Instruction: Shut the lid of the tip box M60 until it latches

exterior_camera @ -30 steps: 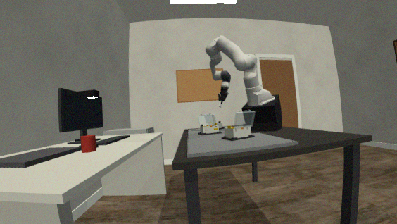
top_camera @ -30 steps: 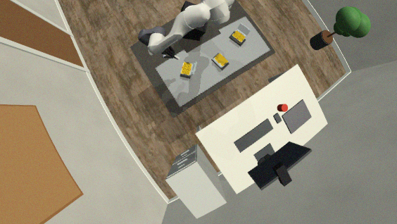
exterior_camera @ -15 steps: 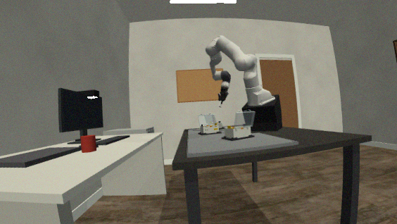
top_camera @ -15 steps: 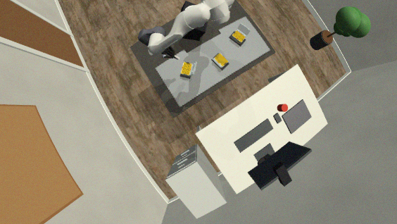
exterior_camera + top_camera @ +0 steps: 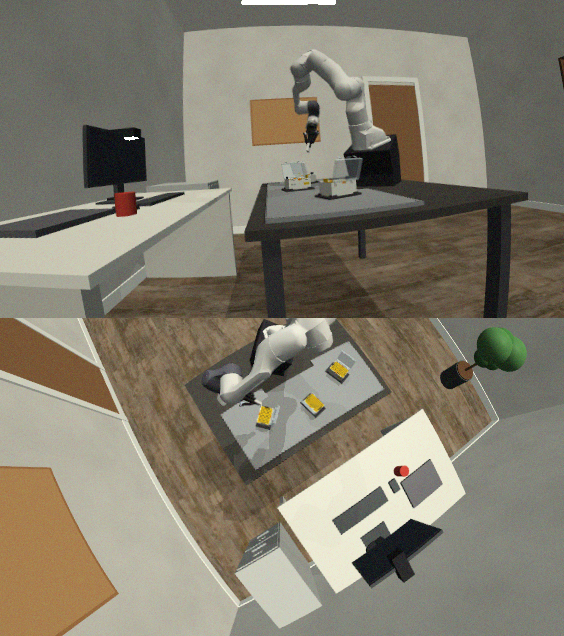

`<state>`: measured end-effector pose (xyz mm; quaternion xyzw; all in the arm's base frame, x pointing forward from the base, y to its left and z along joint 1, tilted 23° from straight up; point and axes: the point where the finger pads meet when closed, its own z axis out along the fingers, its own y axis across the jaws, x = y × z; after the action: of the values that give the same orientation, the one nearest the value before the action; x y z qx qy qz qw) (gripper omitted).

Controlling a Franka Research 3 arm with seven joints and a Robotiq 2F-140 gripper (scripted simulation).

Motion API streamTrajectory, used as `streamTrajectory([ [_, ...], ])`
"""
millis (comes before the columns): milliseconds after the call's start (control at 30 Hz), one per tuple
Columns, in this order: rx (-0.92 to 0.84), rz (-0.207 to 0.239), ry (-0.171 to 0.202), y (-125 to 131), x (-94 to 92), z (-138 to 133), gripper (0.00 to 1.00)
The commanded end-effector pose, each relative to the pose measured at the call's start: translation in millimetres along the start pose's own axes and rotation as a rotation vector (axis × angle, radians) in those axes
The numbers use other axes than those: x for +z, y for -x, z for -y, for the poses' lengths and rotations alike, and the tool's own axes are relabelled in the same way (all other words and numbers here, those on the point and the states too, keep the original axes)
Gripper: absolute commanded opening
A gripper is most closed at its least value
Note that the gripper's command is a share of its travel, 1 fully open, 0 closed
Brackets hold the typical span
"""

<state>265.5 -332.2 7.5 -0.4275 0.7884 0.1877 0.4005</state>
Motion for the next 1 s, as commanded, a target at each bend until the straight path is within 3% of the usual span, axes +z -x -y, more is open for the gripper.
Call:
streamTrajectory([
  [0, -0.035, 0.0, 0.012, 13.3, 7.9, 5.6, 0.0],
  [267, -0.035, 0.0, 0.012, 44.6, 25.8, 22.9, 0.0],
  [400, -0.035, 0.0, 0.012, 44.9, 26.0, 23.1, 0.0],
  [833, 0.374, -0.087, -0.099, 100.0, 57.7, 36.6, 0.0],
  [967, 0.437, -0.101, -0.116, 108.5, 62.6, 38.6, 0.0],
])
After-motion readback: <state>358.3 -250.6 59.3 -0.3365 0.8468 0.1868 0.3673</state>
